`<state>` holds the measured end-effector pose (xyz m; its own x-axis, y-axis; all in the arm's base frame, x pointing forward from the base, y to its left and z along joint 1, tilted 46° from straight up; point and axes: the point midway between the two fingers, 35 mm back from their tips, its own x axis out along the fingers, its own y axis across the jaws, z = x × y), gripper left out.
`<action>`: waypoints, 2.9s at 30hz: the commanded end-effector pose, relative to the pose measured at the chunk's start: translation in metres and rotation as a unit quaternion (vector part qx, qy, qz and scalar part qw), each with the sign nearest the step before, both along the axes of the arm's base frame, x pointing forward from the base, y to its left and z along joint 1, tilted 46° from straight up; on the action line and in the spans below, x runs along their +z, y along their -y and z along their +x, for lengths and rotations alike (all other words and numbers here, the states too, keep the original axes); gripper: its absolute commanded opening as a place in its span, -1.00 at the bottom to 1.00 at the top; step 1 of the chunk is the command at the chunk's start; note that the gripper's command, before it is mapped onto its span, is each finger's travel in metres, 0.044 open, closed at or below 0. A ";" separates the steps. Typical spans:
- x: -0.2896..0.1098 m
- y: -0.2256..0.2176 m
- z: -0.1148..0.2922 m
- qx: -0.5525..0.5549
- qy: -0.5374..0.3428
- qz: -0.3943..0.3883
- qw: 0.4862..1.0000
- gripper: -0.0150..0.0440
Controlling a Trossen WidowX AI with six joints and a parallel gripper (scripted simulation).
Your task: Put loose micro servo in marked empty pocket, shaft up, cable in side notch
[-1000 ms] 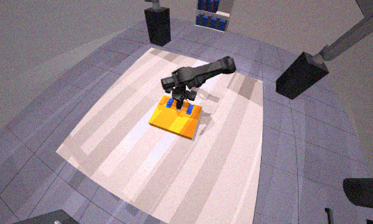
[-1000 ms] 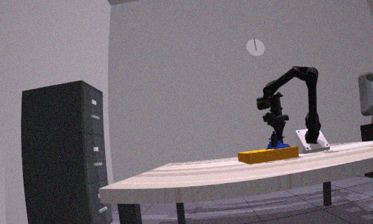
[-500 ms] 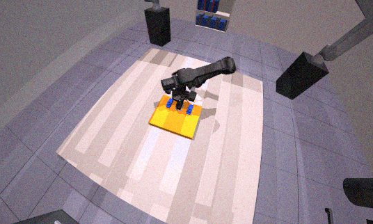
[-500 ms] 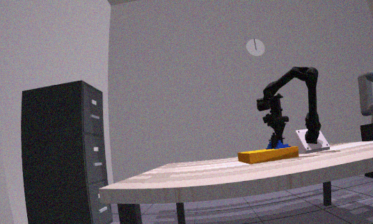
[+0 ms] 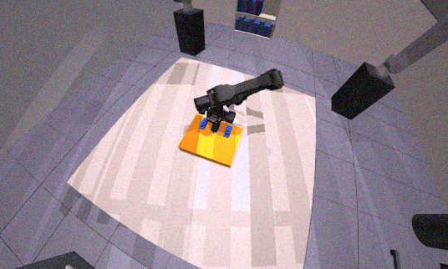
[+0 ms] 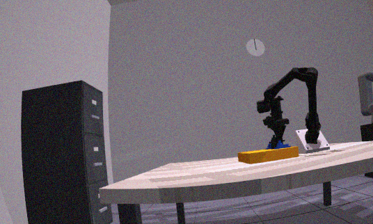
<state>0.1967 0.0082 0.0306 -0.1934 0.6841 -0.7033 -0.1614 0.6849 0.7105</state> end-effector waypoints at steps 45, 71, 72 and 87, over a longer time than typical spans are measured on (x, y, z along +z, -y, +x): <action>-0.022 -0.022 -0.006 -0.002 -0.001 0.002 1.000 0.04; 0.048 0.060 -0.040 -0.002 -0.003 0.000 1.000 1.00; 0.048 0.060 -0.040 -0.002 -0.003 0.000 1.000 1.00; 0.071 0.088 -0.028 -0.032 0.016 -0.032 0.999 1.00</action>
